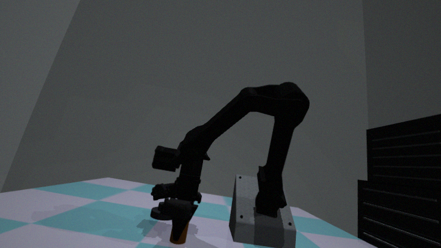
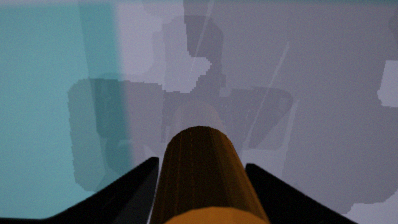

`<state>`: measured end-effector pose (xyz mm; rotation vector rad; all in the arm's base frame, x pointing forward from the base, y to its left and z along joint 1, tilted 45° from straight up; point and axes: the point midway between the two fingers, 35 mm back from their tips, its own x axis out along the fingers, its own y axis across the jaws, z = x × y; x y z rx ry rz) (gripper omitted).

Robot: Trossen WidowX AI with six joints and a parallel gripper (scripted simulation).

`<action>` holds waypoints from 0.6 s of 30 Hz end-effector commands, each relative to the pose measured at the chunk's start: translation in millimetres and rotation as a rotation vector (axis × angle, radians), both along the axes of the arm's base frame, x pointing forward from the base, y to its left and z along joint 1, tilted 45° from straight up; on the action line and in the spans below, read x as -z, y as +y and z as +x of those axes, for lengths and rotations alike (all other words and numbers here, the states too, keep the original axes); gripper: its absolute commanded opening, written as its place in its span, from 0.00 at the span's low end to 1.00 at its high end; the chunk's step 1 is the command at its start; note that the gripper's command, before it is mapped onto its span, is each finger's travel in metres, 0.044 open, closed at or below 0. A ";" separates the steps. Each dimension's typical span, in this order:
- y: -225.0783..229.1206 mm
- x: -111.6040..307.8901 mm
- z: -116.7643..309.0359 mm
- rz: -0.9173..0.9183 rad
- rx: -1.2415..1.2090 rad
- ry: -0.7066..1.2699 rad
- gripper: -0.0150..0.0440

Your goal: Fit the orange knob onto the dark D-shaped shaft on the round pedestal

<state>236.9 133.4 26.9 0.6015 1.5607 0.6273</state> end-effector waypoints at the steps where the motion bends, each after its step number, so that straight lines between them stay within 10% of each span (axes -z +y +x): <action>1: 0.9 0.0 -0.5 0.003 0.002 0.004 0.53; 10: -9.6 -8.4 4.8 -0.004 0.003 0.003 0.26; 18: -44.8 -39.6 15.1 -0.016 0.005 0.001 0.25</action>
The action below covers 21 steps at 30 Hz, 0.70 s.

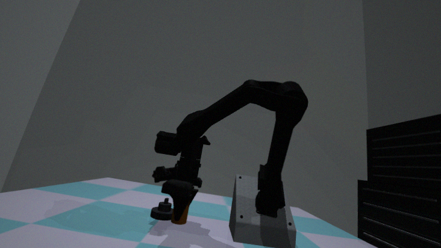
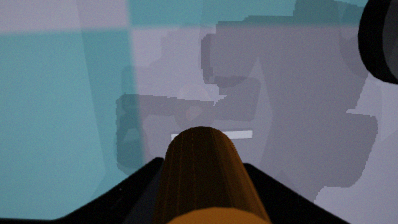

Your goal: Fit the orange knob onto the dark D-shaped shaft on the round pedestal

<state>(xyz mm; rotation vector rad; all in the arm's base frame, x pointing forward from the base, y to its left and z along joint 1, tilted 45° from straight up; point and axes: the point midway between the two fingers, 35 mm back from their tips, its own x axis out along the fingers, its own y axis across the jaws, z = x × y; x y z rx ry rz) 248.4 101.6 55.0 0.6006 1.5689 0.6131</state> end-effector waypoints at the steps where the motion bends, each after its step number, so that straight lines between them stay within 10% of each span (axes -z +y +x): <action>1: -17.4 -15.8 4.2 -0.006 0.000 -0.007 0.25; 21: -69.8 -64.3 7.1 0.008 -0.003 -0.003 0.25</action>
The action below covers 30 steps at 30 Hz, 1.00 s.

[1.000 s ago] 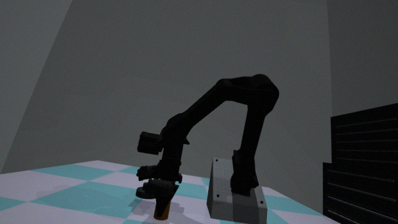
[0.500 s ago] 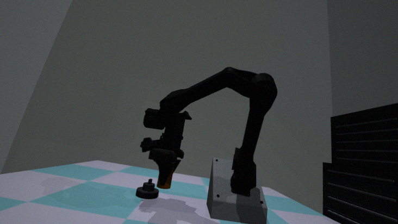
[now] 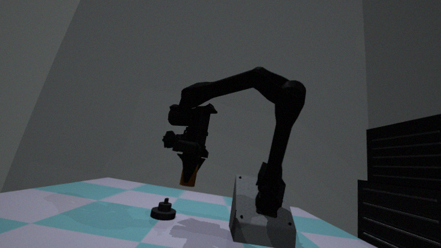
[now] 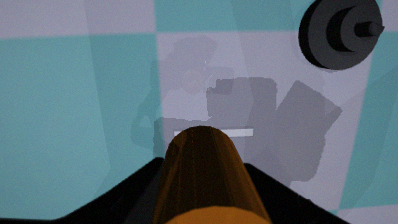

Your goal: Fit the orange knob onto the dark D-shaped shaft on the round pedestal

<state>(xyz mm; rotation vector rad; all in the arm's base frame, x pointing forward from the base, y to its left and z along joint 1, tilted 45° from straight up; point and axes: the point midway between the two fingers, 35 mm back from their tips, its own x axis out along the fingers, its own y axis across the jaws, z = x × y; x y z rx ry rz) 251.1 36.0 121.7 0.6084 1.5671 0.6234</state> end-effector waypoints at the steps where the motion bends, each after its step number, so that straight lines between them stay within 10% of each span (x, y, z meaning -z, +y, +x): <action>1: -5.4 4.3 6.4 -0.003 -0.002 -0.004 0.25; 30: -37.8 67.6 58.1 -0.006 -0.001 -0.008 0.25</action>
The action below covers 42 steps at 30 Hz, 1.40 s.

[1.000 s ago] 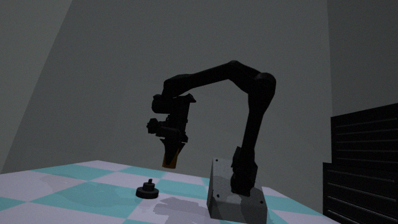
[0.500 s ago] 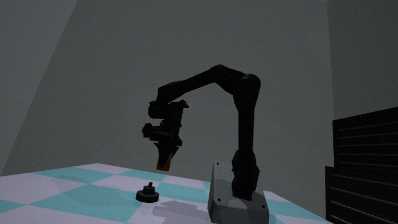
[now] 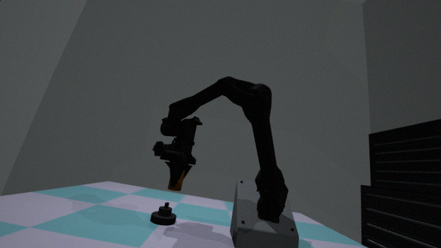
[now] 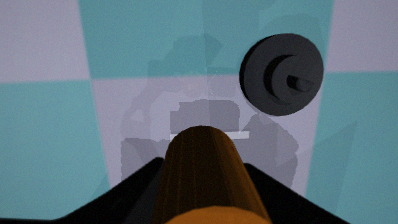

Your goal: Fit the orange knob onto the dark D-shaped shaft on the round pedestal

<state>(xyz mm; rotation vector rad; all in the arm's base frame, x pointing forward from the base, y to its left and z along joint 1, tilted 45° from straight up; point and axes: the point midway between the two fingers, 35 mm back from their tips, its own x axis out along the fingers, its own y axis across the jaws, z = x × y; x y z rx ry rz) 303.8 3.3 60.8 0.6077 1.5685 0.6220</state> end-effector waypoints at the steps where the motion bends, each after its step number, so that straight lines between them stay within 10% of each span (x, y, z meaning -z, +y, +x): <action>1: -6.3 9.1 6.9 -0.005 -0.001 -0.009 0.25; 42: -17.8 105.1 35.8 -0.005 -0.002 -0.012 0.25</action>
